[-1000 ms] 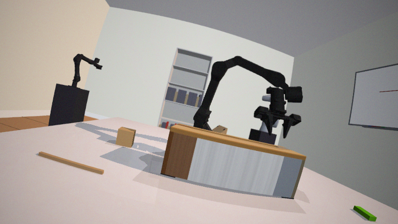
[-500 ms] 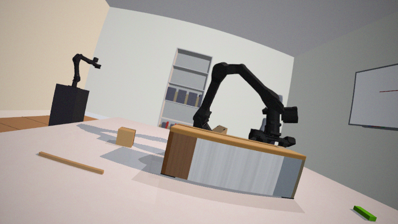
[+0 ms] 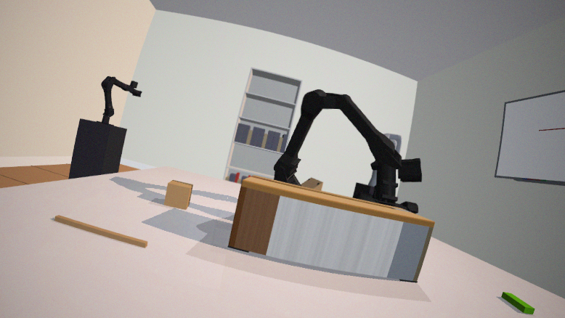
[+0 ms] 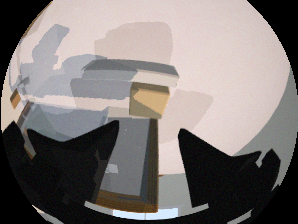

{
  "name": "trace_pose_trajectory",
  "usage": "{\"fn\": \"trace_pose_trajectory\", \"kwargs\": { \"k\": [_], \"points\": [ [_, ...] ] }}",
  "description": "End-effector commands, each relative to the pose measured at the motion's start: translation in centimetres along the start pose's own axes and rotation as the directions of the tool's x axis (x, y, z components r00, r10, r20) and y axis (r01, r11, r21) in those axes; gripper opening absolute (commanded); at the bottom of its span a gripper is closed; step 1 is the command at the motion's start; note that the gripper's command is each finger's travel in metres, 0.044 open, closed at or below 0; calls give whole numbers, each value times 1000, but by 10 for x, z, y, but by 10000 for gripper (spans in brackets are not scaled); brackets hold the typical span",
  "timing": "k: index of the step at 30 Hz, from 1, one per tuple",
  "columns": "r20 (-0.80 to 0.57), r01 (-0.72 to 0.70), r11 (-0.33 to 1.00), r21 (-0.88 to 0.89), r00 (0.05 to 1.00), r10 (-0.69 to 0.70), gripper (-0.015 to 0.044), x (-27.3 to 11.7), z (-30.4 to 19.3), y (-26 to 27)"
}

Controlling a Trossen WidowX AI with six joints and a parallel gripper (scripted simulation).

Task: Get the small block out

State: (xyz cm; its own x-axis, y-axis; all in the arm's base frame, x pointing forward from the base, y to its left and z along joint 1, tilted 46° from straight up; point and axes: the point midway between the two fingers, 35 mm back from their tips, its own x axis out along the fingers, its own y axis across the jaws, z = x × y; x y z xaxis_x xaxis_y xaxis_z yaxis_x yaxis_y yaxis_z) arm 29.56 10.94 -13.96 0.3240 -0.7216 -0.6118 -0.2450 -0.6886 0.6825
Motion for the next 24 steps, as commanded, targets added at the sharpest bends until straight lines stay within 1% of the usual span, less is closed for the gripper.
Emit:
{"fn": "trace_pose_trajectory", "kwargs": {
  "k": [1, 21, 24],
  "points": [
    [0, -9, 1000, -8, 1000, 9, 285, 7, 4, 2],
    [-1, -11, 1000, -8, 1000, 11, 285, 33, 16, 5],
    [-1, -11, 1000, -8, 1000, 11, 206, 33, 16, 5]
  ]
}}
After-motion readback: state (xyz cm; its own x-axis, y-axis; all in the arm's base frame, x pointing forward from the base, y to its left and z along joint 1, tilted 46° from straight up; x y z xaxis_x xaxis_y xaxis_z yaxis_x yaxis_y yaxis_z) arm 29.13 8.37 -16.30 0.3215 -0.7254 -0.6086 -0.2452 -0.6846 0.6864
